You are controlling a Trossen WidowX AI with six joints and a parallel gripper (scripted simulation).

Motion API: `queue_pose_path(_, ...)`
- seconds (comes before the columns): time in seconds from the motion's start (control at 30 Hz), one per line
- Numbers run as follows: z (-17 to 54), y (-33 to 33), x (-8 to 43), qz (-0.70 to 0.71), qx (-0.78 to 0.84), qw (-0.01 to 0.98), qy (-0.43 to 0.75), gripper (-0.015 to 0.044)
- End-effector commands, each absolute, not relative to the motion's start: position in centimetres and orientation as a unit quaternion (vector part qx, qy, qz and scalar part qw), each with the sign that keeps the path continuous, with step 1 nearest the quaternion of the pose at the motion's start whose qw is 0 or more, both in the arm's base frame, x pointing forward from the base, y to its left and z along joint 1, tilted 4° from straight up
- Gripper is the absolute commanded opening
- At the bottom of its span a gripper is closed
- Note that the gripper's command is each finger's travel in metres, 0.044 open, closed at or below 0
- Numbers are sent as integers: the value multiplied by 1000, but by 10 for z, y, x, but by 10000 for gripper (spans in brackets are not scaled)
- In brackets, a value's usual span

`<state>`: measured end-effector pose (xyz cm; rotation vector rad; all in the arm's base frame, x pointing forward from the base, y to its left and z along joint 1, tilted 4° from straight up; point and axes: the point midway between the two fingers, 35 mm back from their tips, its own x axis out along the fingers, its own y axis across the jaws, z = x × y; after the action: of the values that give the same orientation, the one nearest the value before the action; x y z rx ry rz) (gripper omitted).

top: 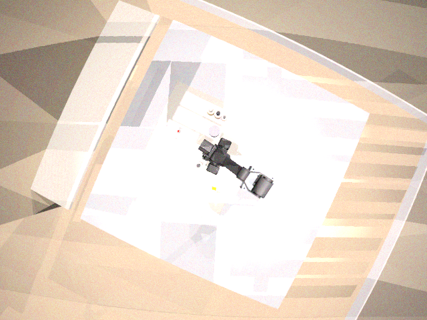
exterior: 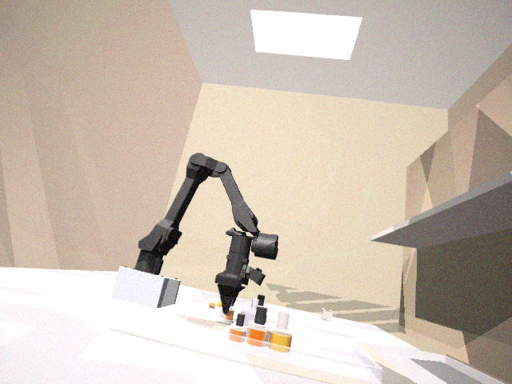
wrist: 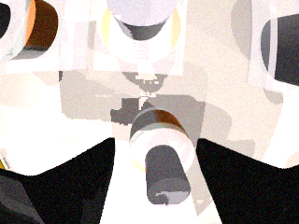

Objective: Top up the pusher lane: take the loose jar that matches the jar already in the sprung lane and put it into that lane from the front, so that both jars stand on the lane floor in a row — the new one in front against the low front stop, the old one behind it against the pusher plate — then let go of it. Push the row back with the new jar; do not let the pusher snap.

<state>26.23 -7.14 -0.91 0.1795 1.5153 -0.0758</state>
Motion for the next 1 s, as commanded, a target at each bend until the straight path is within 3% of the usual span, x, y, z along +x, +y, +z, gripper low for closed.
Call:
queue_pose_path(0.0,-10,-72,262,-37,81,722,686,151)
queue_pose_path(0.2,-10,-72,262,-37,81,722,686,111)
queue_pose_path(0.37,7,-72,265,-37,81,722,686,0)
queue_pose_path(0.77,91,-67,261,-37,81,722,686,0)
queue_pose_path(0.97,95,-67,261,-37,81,722,686,0)
